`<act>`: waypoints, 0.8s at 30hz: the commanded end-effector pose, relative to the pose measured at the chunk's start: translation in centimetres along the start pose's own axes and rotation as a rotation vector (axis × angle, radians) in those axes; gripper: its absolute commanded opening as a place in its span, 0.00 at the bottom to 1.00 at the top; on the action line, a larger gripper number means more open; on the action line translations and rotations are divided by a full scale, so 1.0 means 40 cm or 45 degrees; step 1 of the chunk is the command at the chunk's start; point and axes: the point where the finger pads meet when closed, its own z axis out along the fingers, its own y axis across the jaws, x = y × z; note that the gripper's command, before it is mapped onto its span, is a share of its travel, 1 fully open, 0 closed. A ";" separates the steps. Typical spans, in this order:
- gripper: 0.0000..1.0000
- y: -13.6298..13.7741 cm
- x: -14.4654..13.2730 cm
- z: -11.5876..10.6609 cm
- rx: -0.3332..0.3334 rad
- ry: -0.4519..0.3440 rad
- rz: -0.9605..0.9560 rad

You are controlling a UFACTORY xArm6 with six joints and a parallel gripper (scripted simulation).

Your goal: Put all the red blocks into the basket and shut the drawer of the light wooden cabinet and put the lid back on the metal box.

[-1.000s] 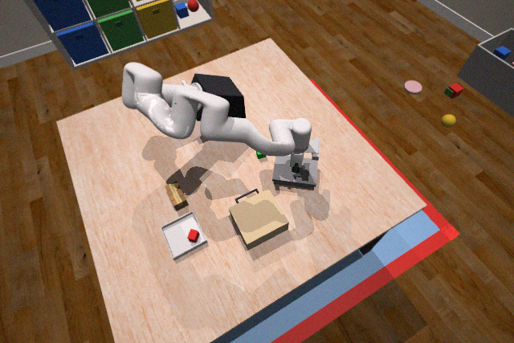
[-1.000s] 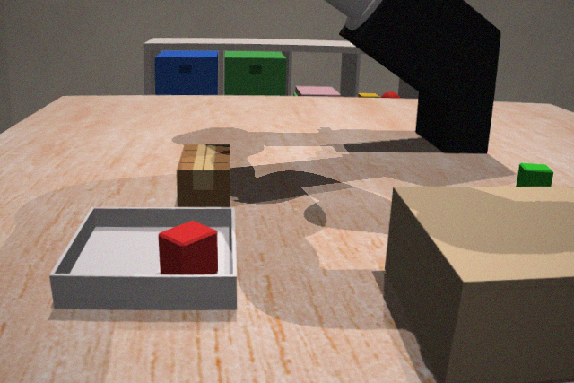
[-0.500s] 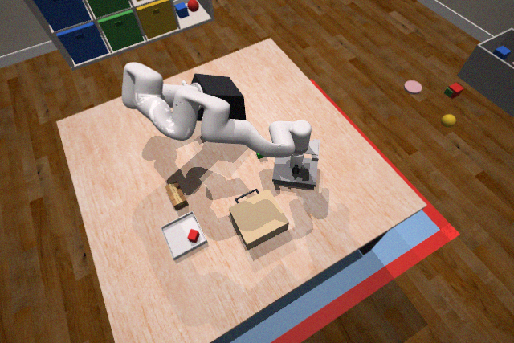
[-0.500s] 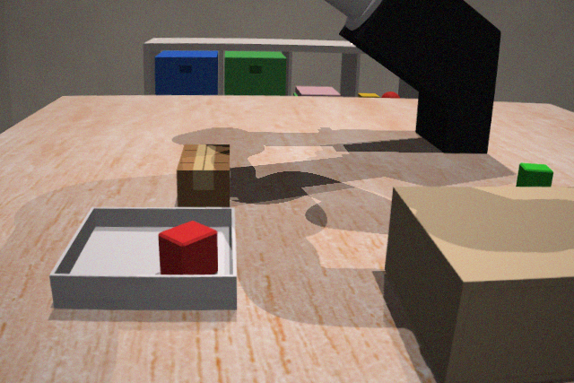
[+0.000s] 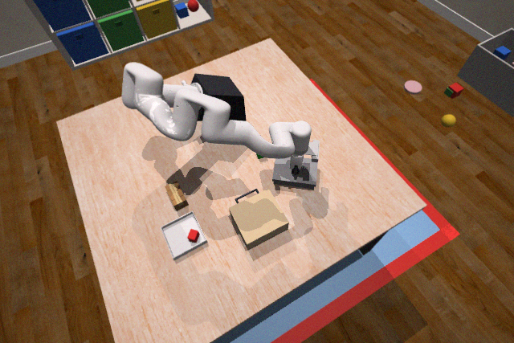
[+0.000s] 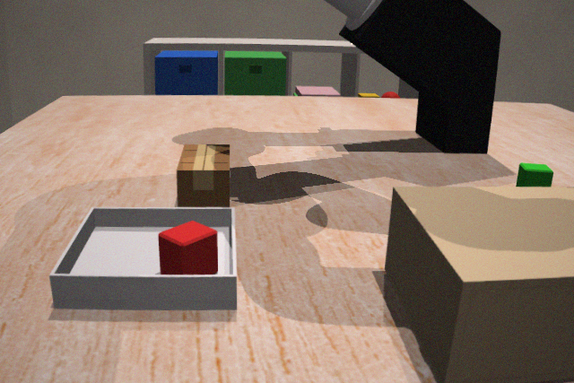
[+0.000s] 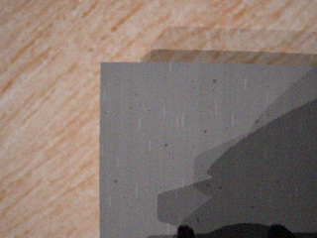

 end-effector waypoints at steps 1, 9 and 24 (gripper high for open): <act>0.44 0.003 0.003 -0.003 -0.002 0.005 0.002; 0.44 0.003 0.003 -0.003 -0.002 0.005 0.002; 0.00 0.003 0.003 -0.003 -0.002 0.005 0.002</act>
